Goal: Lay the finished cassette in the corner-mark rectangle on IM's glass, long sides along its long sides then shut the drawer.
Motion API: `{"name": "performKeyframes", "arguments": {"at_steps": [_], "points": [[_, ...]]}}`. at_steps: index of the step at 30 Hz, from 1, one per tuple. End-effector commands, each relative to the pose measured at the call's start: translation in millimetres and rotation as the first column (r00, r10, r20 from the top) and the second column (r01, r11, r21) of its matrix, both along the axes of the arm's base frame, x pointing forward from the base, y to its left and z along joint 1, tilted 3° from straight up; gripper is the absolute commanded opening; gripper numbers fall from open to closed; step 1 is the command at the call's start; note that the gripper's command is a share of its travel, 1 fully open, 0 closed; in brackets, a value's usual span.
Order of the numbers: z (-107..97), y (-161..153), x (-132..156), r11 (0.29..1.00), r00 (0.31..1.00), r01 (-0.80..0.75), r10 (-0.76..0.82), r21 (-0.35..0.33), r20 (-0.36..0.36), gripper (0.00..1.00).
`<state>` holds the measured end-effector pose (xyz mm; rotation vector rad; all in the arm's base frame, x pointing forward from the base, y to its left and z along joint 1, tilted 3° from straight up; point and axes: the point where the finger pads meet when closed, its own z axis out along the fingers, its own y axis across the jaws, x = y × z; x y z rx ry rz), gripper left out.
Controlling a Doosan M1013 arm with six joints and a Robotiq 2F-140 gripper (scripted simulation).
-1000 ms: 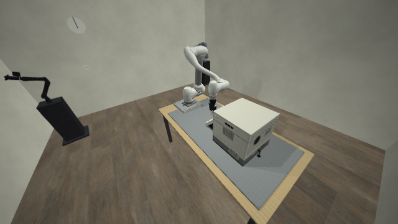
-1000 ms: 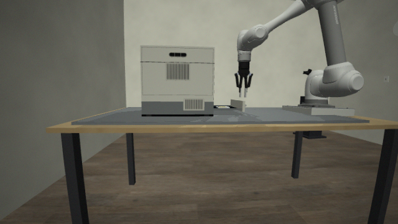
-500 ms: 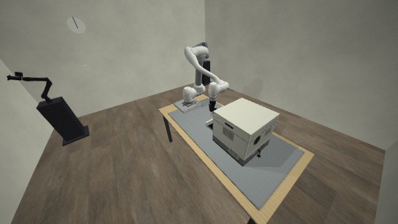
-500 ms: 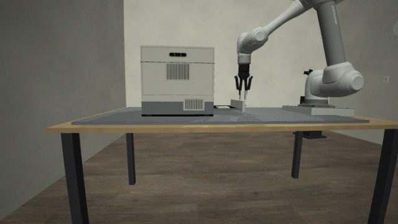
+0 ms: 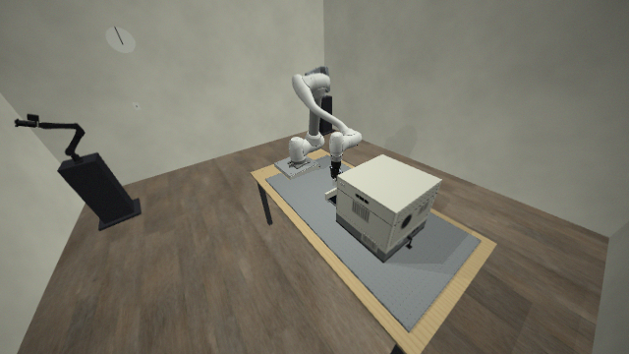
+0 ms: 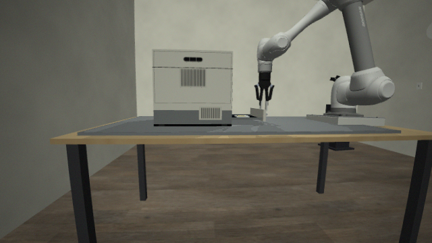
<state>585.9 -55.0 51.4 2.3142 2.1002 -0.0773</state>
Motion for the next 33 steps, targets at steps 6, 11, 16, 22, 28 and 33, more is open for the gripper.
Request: {"name": "performKeyframes", "arguments": {"at_steps": [6,11,16,22,28,33], "points": [[-7,0,0,1.000,1.000,0.000,0.000,0.000,0.000,0.27],[-14,-1,0,1.000,1.000,0.000,0.000,0.000,0.000,0.27],[-21,-1,-1,1.000,1.000,0.000,0.000,0.000,0.000,0.27],[-27,-1,-1,1.000,1.000,0.000,0.000,0.000,0.000,0.27],[-31,-1,-1,1.000,1.000,0.000,0.000,0.000,0.000,0.27],[-31,-1,-1,1.000,1.000,0.000,0.000,0.000,0.000,0.27]]}}
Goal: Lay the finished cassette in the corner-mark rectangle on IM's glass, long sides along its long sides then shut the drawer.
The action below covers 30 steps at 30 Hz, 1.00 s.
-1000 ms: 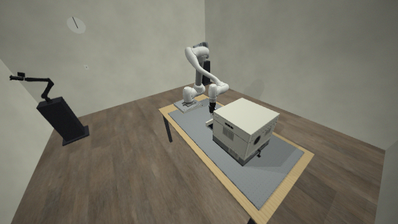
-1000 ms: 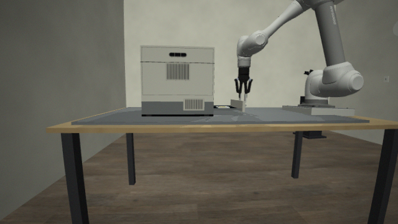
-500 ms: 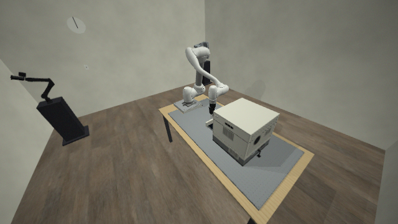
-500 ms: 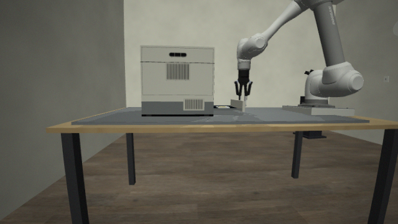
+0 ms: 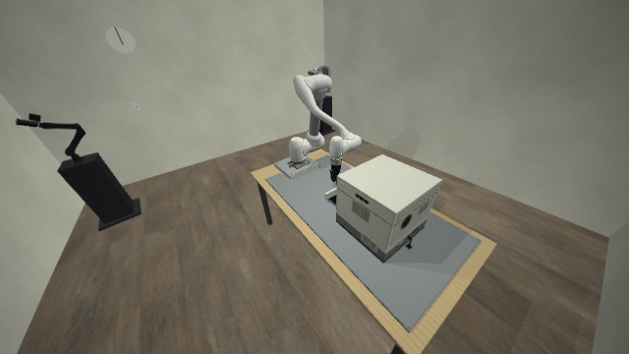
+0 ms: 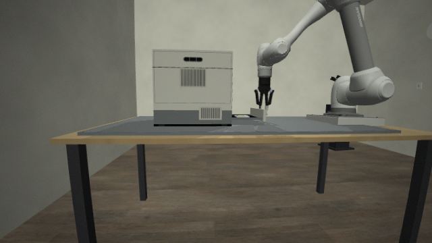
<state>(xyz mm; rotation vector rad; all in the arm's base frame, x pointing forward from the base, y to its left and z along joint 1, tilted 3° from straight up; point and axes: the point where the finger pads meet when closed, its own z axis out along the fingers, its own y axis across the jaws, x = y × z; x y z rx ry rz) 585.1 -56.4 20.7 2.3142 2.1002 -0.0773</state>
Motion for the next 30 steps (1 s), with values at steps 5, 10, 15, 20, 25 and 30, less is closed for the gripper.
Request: {"name": "performKeyframes", "arguments": {"at_steps": [5,10,15,20,25,30], "points": [[0.1,0.0,0.0,1.000,1.000,0.000,0.000,0.000,0.000,0.10],[0.1,0.0,0.0,1.000,1.000,0.000,0.000,0.000,0.000,0.10],[0.1,0.0,0.0,1.000,1.000,0.000,0.000,0.000,0.000,0.10],[0.1,0.0,0.0,1.000,1.000,0.000,0.000,0.000,0.000,0.10],[0.1,0.0,0.0,1.000,1.000,0.000,0.000,0.000,0.000,0.10],[0.1,-0.1,1.3,1.000,1.000,-0.001,0.001,-0.002,0.022,0.10]]}}
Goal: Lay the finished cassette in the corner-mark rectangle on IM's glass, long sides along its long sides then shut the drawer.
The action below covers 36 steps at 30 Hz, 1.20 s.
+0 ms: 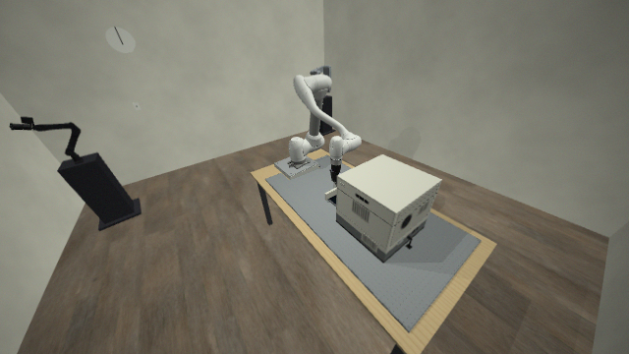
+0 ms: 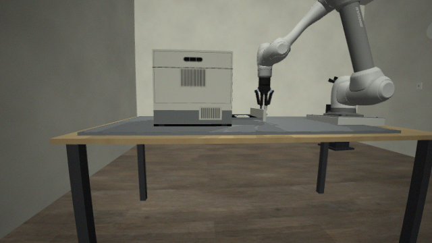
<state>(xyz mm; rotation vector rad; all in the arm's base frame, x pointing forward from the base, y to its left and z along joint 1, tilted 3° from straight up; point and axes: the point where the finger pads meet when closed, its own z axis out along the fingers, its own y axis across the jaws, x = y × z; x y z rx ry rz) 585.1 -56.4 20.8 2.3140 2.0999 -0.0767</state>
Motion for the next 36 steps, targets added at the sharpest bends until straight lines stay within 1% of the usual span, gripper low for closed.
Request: {"name": "performKeyframes", "arguments": {"at_steps": [1,36], "points": [[0,0,3,1.000,1.000,-0.001,0.001,-0.002,0.021,0.10],[-1,-4,44,1.000,1.000,-0.001,0.001,-0.002,0.021,0.10]]}}
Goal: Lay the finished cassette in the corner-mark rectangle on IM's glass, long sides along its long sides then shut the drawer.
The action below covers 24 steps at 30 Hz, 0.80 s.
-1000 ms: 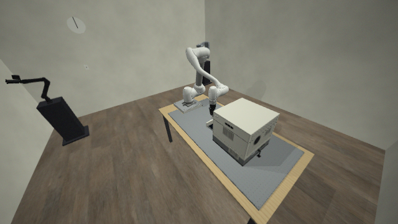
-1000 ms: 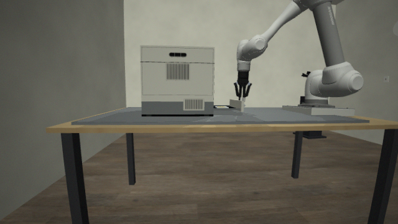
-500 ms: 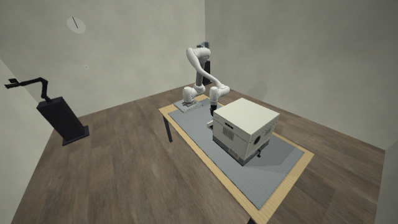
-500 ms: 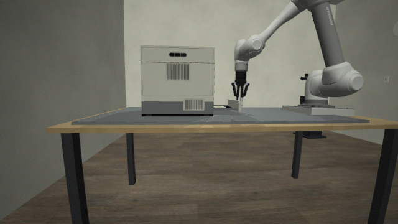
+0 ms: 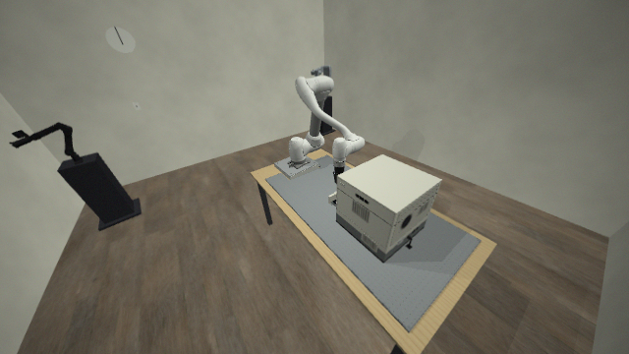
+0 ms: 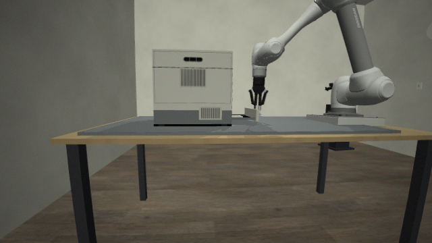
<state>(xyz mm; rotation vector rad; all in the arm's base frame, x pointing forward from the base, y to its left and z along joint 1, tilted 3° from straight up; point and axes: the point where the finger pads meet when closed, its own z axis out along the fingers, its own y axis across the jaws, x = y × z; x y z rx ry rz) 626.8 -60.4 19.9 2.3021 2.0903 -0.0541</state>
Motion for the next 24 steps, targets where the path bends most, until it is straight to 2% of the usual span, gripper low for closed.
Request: {"name": "performKeyframes", "arguments": {"at_steps": [1,5,6,24], "points": [[0,0,3,1.000,1.000,0.000,0.000,0.000,0.000,0.10],[0,-1,7,1.000,1.000,0.000,0.000,0.000,0.000,0.10],[0,-1,8,1.000,1.000,-0.001,0.001,-0.002,0.022,0.10],[-1,-3,29,1.000,1.000,-0.001,0.001,-0.002,0.022,0.10]]}}
